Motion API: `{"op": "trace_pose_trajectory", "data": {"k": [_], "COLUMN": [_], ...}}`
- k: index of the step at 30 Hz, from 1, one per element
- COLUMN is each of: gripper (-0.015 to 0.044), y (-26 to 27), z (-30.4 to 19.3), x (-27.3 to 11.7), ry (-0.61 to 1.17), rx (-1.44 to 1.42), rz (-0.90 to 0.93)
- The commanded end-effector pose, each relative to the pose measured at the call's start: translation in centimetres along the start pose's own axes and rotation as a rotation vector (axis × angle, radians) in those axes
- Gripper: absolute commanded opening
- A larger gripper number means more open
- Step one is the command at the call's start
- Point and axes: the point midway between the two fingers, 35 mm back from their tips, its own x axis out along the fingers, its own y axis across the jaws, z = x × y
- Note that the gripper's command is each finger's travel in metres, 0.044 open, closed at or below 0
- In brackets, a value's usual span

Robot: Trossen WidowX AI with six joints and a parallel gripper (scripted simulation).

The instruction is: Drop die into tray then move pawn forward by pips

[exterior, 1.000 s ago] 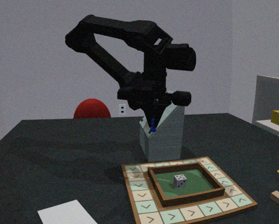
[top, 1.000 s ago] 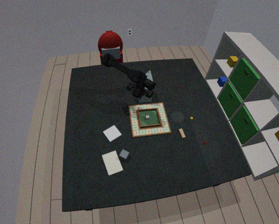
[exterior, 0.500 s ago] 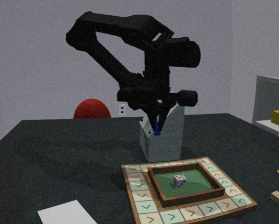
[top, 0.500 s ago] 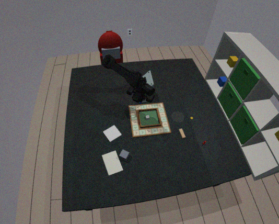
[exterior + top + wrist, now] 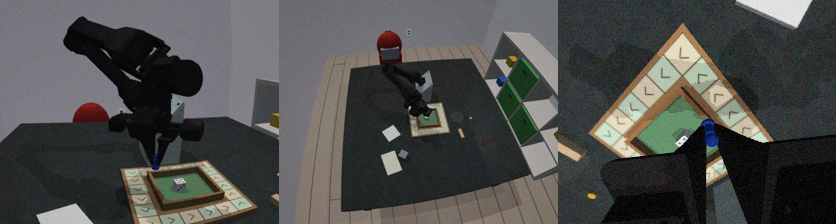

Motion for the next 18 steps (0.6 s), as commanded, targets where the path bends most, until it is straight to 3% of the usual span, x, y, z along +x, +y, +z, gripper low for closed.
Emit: {"op": "trace_pose_trajectory", "data": {"k": [1, 6, 18], "gripper": [0.0, 0.0, 0.0], "y": [0.3, 0.1, 0.0], "z": [2.3, 4.9, 5.1], "x": [1.6, 3.4, 6.6], "ry": [-0.005, -0.013, -0.014], "rx": [-0.002, -0.005, -0.005], "rz": [-0.016, -0.036, -0.037]}}
